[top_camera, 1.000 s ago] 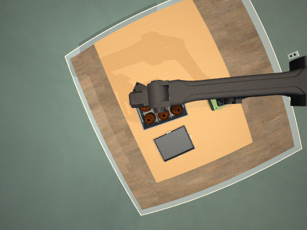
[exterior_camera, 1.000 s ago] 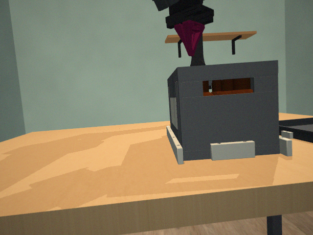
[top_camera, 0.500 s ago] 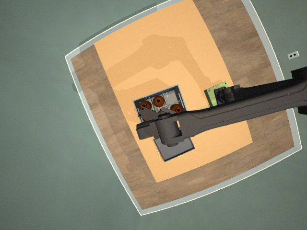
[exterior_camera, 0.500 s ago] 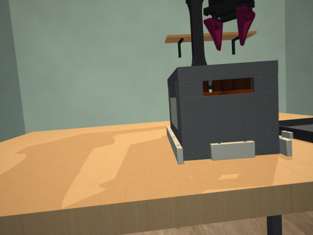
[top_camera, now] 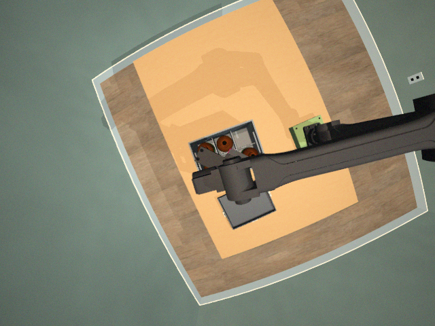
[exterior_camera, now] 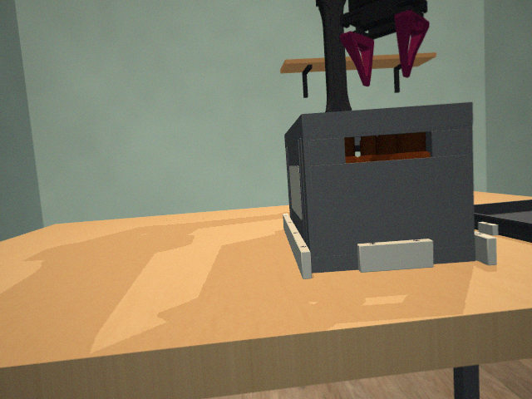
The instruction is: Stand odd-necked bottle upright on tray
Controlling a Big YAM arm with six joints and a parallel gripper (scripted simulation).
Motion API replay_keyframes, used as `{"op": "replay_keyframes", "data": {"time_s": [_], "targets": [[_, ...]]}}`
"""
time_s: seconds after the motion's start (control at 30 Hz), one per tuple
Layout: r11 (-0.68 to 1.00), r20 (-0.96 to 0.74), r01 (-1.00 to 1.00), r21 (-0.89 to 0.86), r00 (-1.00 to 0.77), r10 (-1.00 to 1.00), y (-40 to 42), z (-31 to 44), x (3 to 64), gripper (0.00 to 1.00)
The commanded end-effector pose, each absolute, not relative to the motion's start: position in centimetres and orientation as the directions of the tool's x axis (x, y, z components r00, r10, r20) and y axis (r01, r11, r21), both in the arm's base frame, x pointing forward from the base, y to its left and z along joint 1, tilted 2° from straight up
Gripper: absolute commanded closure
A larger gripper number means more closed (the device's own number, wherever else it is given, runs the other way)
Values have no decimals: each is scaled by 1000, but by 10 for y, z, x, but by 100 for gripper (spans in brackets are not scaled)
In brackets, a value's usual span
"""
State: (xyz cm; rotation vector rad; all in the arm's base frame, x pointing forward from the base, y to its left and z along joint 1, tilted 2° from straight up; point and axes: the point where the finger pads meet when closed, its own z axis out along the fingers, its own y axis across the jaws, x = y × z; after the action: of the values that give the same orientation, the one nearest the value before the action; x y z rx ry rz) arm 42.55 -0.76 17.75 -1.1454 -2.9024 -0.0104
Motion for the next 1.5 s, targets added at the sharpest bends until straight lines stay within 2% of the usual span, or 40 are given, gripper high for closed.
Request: {"op": "replay_keyframes", "data": {"time_s": [0.0, 1.47], "targets": [[729, 25, 685, -5, -728, 685, -4, 174, 423, 39], [729, 29, 684, -9, -729, 684, -3, 148, 425, 39]]}}
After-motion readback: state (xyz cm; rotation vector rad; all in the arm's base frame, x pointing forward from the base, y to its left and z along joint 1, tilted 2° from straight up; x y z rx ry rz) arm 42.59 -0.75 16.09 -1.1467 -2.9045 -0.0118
